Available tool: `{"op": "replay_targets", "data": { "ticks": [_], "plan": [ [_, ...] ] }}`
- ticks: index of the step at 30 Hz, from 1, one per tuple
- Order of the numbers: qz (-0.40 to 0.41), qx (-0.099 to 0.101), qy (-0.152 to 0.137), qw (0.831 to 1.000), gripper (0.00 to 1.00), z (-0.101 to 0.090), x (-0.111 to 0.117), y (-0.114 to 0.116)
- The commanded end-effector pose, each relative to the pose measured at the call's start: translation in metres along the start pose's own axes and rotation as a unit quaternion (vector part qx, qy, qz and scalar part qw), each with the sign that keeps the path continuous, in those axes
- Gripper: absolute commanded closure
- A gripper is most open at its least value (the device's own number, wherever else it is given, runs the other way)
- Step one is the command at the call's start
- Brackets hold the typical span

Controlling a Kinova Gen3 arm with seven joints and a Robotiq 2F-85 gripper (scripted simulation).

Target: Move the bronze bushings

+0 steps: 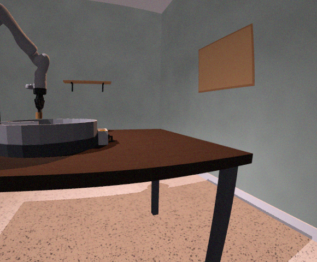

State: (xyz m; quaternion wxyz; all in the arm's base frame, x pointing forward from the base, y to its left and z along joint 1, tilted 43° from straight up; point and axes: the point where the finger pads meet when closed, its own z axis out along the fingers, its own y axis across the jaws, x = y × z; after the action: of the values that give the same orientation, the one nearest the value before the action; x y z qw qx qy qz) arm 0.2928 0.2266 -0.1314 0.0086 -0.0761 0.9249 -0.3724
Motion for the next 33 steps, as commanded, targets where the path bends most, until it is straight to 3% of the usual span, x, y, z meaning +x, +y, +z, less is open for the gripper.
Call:
{"op": "replay_targets", "data": {
  "ticks": [1, 9, 33],
  "plan": [
    [-0.001, -0.007, -0.005, 1.000, 1.00, -0.016, -0.002, 0.004],
    [-0.001, -0.007, -0.005, 1.000, 1.00, -0.032, -0.002, 0.004],
    [-0.001, -0.007, -0.005, 1.000, 1.00, -0.034, -0.002, 0.004]
  ]
}}
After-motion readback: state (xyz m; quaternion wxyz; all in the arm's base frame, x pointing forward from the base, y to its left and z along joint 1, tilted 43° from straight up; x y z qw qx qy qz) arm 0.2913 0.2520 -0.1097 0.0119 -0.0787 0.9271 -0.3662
